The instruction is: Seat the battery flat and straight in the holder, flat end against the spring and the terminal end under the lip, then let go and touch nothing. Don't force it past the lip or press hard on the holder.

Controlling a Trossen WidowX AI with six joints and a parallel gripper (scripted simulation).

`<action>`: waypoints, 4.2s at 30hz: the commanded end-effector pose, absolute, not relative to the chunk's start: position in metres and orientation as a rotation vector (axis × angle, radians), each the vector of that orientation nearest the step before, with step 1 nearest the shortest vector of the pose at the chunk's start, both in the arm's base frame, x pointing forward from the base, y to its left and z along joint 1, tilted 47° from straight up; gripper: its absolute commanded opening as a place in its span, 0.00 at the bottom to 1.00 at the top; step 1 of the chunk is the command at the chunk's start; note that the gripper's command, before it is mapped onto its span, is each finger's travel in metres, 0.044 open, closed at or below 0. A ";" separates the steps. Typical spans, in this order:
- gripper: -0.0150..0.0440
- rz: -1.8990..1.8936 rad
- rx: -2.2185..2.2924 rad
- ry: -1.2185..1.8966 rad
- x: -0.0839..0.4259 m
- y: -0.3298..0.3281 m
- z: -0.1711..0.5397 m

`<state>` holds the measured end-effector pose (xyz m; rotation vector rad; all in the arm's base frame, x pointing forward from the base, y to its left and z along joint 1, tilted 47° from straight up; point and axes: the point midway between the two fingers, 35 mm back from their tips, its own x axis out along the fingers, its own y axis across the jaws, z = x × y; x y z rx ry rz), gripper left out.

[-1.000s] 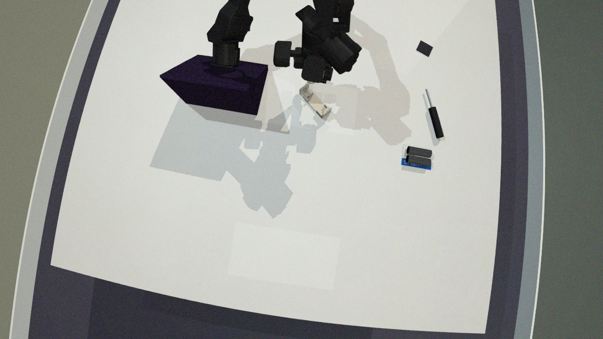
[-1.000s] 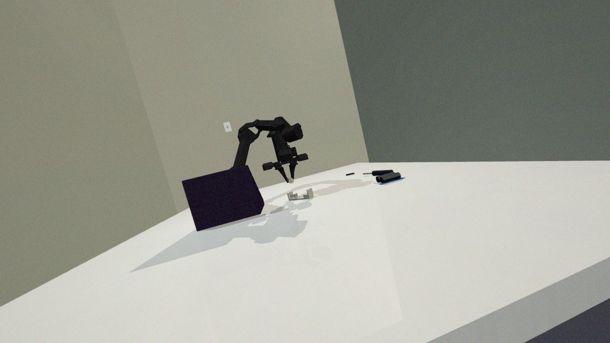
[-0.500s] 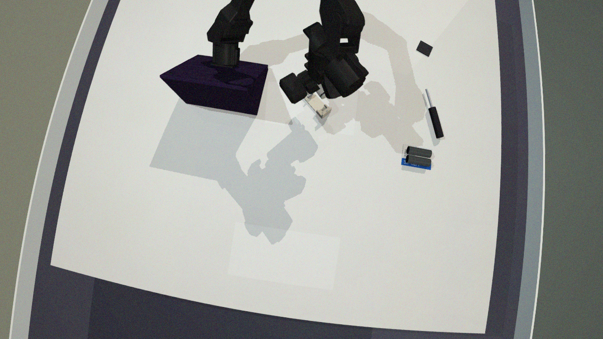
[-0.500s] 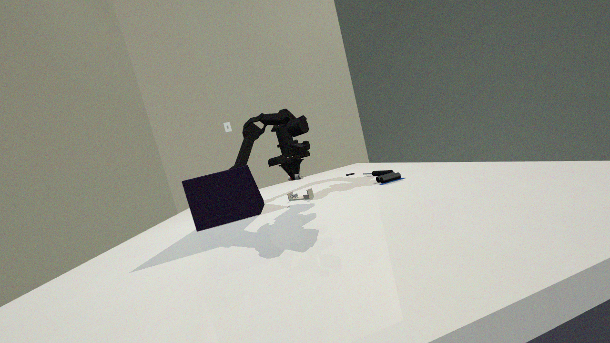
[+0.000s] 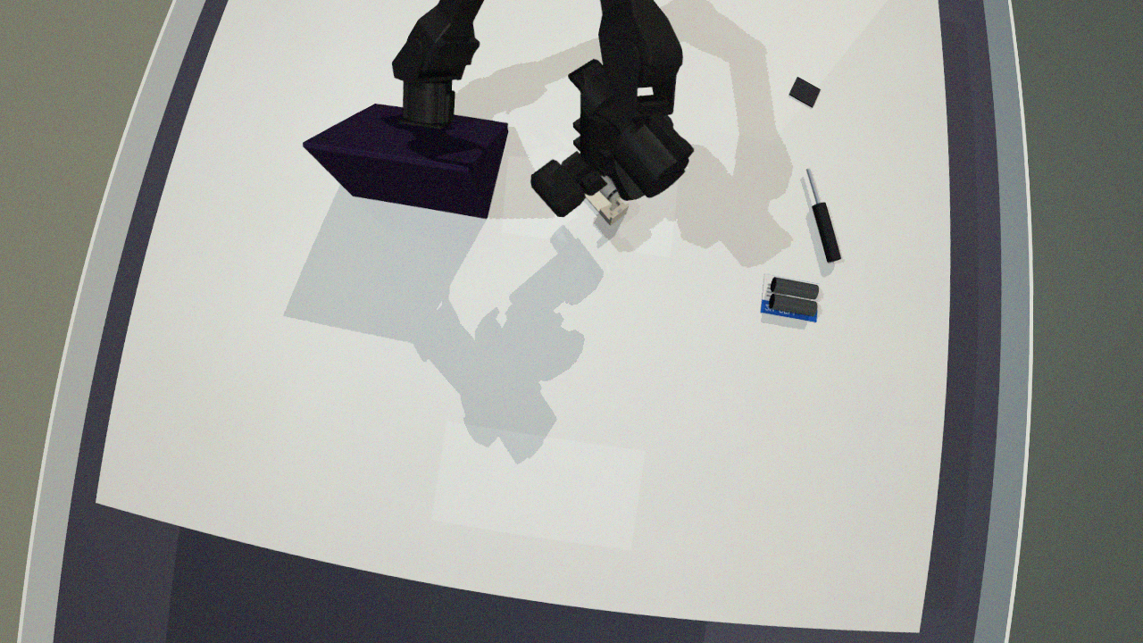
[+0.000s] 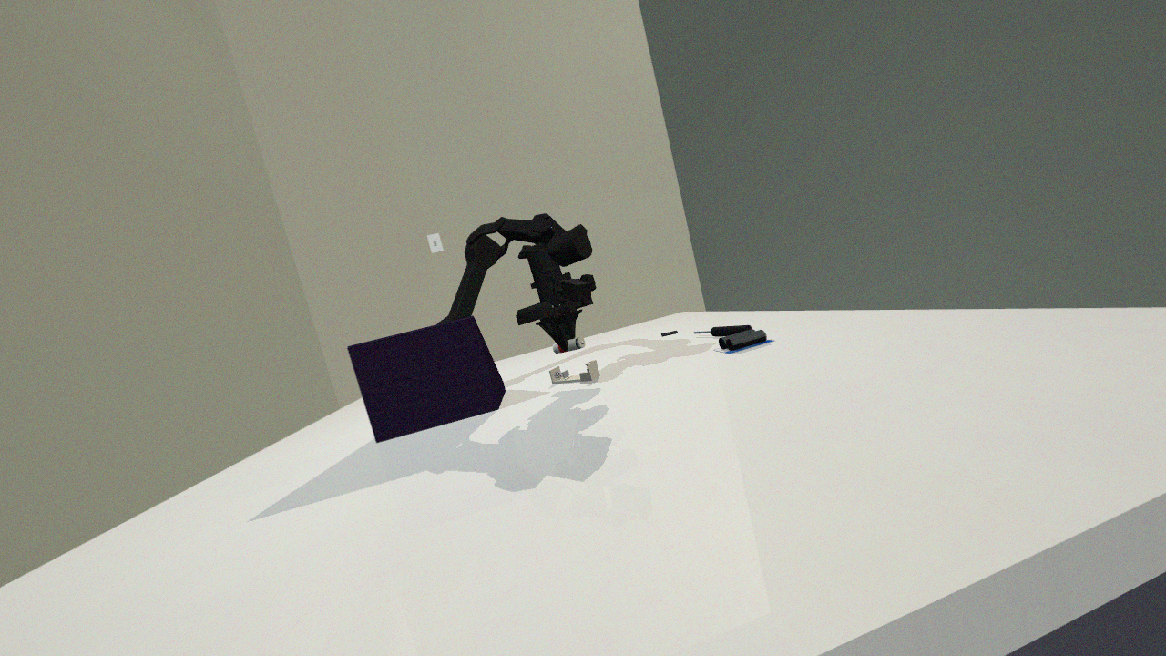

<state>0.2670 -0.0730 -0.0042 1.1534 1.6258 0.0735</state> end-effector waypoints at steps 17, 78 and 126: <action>0.37 -0.055 1.116 1.446 0.274 -0.053 -0.022; 0.37 -0.213 1.060 1.225 0.259 -0.029 -0.026; 0.37 -0.158 1.047 1.391 0.253 -0.022 -0.026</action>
